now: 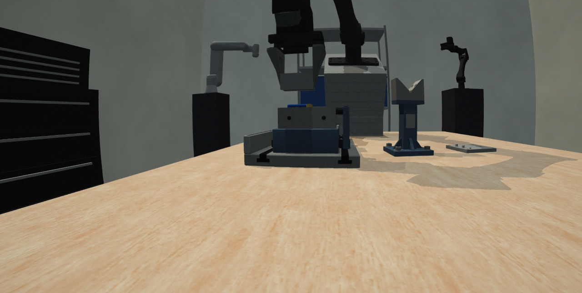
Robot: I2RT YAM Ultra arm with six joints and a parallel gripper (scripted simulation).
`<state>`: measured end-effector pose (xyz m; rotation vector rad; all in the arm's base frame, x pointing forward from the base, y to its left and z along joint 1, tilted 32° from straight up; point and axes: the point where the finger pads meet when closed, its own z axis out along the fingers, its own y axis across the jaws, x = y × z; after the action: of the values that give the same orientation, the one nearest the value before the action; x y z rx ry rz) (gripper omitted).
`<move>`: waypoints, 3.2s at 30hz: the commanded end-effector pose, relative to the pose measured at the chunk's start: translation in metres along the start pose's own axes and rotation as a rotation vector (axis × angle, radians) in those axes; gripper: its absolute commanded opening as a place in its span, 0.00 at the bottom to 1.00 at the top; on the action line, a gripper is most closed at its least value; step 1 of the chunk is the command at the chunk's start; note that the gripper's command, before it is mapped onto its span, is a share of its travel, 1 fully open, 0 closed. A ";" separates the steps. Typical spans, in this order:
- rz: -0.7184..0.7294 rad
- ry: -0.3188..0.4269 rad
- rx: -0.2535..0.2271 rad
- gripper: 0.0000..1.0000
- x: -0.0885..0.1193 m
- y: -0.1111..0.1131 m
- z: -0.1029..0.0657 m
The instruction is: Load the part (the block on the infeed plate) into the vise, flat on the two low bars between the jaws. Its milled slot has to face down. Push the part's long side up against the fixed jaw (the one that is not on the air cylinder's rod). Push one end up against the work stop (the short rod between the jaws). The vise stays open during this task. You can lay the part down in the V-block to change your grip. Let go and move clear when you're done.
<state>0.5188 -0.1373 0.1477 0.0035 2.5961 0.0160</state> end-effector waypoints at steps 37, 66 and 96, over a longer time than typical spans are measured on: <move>-0.004 -0.059 0.019 0.00 -0.018 -0.004 -0.013; -0.004 -0.061 0.020 0.00 -0.018 -0.003 -0.013; -0.003 -0.037 0.012 0.00 -0.009 0.000 -0.007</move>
<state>0.5207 -0.1369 0.1449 0.0019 2.5926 0.0139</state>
